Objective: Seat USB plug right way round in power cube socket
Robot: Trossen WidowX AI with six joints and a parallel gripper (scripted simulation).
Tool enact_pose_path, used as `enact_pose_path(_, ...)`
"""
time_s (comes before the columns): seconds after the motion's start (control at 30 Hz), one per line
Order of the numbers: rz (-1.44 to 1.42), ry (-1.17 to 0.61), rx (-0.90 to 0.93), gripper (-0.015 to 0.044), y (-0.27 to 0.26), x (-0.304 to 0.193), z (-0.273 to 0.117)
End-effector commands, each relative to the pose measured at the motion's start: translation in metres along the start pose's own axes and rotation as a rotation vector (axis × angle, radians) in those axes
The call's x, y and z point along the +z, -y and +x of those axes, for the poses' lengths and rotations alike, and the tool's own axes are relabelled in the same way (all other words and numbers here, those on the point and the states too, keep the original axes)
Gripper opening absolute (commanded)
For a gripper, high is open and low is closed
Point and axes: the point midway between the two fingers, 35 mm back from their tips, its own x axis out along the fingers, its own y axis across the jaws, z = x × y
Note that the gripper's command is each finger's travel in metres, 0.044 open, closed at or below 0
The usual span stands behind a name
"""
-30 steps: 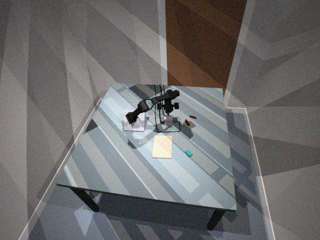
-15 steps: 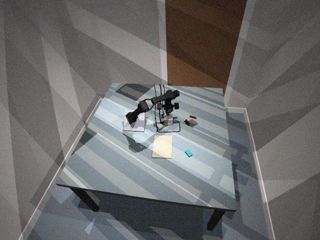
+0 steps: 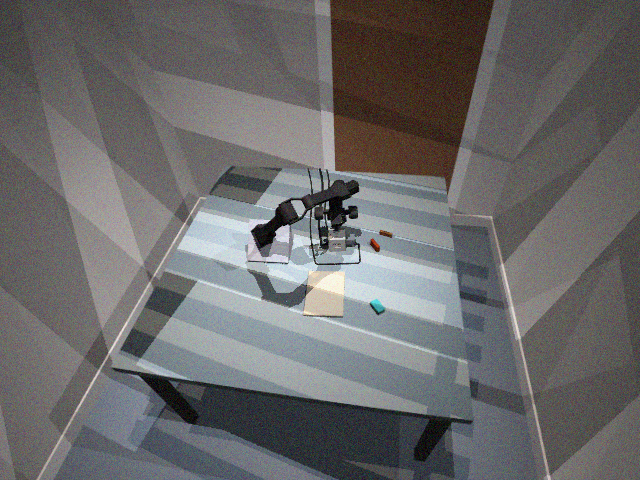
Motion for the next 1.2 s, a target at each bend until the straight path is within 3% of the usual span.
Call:
enact_pose_path(0.0,-0.003,0.004,0.002,0.0,-0.0004,0.0007,0.0011)
enact_pose_path(1.17,-0.003,0.004,0.002,0.0,-0.0004,0.001,0.0049)
